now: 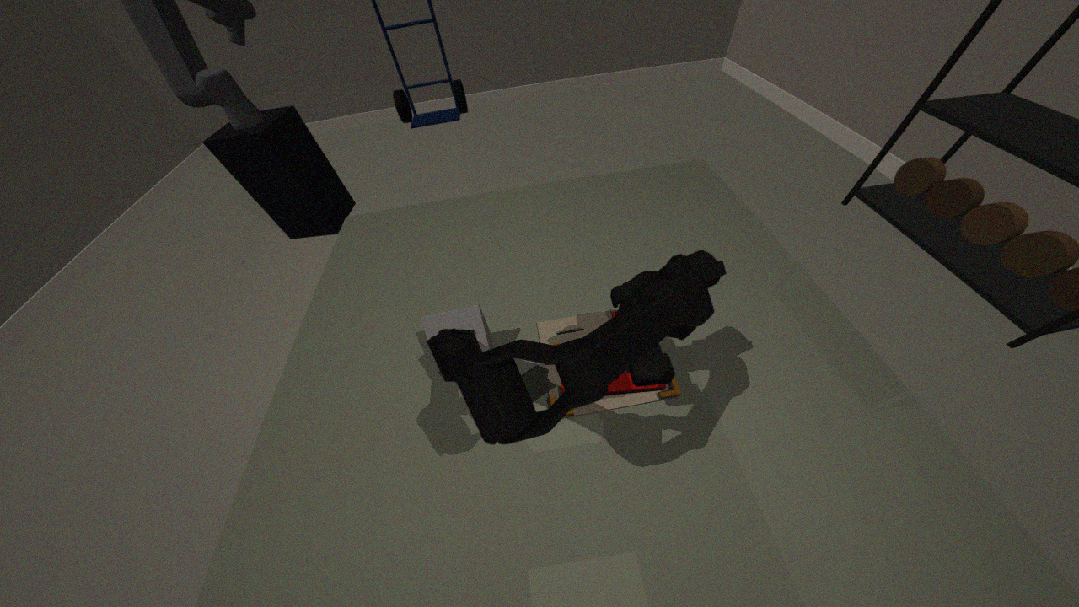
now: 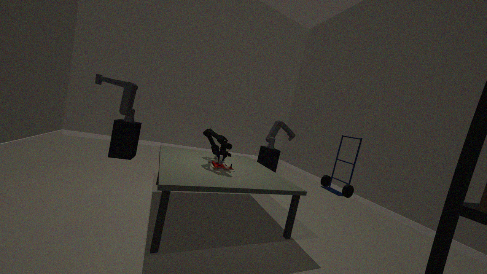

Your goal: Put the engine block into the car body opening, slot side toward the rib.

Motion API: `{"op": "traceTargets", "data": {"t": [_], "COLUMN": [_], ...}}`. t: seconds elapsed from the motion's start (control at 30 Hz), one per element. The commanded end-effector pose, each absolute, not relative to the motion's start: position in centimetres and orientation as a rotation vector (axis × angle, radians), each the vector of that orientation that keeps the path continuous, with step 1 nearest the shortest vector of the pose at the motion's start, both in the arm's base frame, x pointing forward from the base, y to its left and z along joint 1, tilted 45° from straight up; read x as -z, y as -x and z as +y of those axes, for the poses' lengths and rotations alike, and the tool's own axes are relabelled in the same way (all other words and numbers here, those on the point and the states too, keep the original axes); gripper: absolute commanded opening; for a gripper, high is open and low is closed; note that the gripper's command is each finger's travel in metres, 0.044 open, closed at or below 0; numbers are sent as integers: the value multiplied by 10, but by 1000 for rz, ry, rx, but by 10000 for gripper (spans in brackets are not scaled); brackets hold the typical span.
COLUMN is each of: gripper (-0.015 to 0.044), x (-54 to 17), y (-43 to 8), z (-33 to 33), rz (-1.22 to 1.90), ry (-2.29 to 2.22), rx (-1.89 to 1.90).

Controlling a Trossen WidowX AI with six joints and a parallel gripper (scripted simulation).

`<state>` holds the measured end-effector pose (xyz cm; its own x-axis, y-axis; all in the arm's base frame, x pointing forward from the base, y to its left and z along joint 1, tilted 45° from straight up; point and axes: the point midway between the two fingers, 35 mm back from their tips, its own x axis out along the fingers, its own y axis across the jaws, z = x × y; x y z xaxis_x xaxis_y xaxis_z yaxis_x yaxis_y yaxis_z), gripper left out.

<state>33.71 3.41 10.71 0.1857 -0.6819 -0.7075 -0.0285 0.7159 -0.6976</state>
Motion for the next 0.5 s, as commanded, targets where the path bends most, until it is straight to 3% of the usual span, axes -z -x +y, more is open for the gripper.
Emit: {"op": "traceTargets", "data": {"t": [0.0,0.47], "gripper": [159,159], "x": [-108,-108], "y": [-337,-338], "z": [33,32], "rz": [1317,1300], "ry": [667,624], "rx": [514,546]}}
